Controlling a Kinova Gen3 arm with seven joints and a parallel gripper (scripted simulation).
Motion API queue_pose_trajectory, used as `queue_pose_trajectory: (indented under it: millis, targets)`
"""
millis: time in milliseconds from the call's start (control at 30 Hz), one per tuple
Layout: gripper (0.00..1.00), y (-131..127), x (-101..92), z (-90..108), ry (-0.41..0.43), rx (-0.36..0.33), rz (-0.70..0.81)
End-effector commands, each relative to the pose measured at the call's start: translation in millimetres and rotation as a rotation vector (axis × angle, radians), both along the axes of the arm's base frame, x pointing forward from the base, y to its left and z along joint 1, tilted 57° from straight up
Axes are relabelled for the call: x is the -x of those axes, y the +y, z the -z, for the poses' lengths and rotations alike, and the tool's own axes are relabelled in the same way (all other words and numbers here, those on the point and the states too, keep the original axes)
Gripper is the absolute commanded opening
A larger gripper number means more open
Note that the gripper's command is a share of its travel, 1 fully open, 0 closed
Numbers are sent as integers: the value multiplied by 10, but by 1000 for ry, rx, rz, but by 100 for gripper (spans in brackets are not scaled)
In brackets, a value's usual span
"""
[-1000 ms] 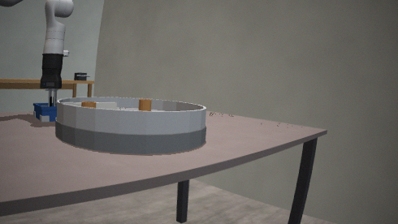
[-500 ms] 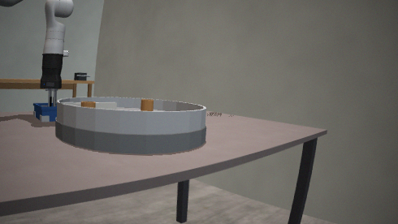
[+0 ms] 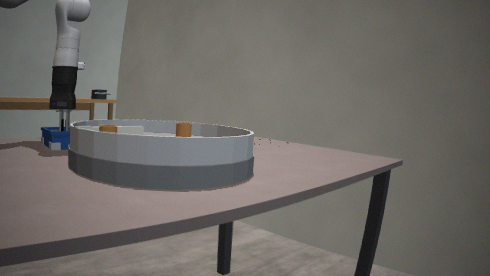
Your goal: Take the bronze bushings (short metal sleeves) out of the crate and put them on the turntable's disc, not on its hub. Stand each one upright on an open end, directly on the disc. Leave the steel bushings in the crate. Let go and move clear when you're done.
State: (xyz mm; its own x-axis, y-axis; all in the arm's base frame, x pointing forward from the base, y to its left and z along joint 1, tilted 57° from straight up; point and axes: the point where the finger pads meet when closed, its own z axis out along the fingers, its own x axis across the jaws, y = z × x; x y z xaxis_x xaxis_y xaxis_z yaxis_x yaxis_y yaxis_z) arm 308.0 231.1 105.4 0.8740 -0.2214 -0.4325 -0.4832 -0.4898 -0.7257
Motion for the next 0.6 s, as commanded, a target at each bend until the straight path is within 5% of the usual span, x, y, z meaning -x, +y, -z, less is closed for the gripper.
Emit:
queue_pose_trajectory:
  millis: [0, 567]
  targets:
    - [36, 11, 14, 7, -2, 1, -2]
    - [36, 106, 30, 83, 3, 0, -1]
